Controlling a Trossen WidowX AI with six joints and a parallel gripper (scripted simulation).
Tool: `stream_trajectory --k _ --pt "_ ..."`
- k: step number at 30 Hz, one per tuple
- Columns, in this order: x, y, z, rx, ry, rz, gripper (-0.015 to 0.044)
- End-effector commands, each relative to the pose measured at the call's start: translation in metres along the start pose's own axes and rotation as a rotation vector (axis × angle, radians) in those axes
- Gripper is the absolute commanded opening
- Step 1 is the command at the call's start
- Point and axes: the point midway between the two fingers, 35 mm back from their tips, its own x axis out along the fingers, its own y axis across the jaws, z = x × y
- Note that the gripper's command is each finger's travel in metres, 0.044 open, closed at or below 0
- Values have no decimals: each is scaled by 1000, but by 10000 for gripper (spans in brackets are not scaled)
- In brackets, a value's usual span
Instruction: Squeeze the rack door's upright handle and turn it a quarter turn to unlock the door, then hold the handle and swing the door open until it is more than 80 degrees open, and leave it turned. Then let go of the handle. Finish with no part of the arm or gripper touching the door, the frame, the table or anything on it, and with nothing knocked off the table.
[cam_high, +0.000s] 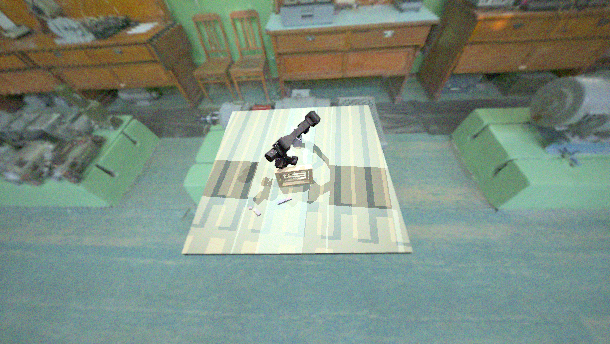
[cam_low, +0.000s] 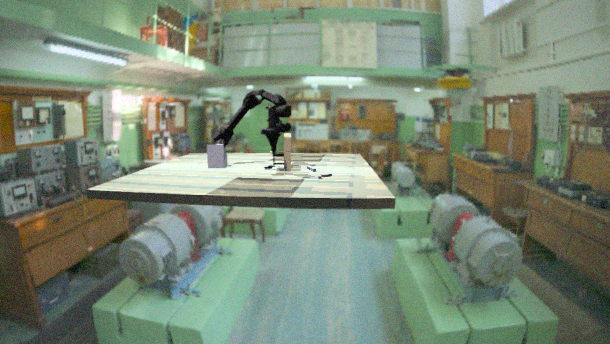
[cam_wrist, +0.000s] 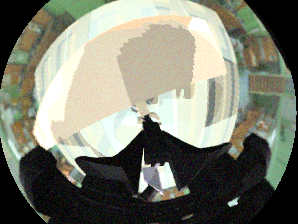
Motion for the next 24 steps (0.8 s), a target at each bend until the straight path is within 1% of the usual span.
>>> stream_trajectory --k 1,24 --pt "1 0 0 198 -1 1 19" --pt "1 0 0 1332 0 2 19"
